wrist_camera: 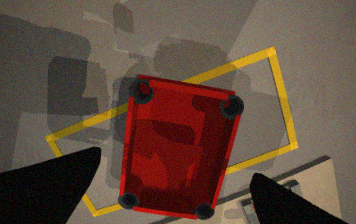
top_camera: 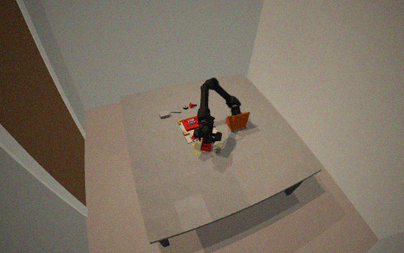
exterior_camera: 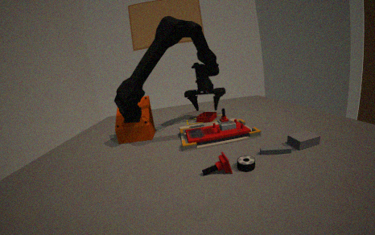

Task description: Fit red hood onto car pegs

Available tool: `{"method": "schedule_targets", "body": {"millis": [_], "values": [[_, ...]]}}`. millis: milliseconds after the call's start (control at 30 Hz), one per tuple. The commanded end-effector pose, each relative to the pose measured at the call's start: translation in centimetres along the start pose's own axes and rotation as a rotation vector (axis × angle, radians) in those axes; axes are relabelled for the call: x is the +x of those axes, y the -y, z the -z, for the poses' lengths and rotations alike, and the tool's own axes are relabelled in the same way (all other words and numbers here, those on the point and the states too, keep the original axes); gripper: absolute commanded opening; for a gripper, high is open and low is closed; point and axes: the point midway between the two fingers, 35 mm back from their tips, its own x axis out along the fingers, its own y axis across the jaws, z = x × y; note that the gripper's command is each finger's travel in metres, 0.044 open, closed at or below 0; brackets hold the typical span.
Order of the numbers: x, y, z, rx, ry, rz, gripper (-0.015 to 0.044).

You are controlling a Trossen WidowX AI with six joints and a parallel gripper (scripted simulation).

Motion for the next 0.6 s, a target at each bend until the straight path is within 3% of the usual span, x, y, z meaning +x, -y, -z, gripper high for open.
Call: {"method": "schedule_targets", "body": {"millis": [0,567], "values": [[0.63,-0.06,0.32,-0.008,-0.011,-0.002,0.0440],[1.20,-0.04,0.31,-0.008,-0.011,-0.002,0.0440]]}}
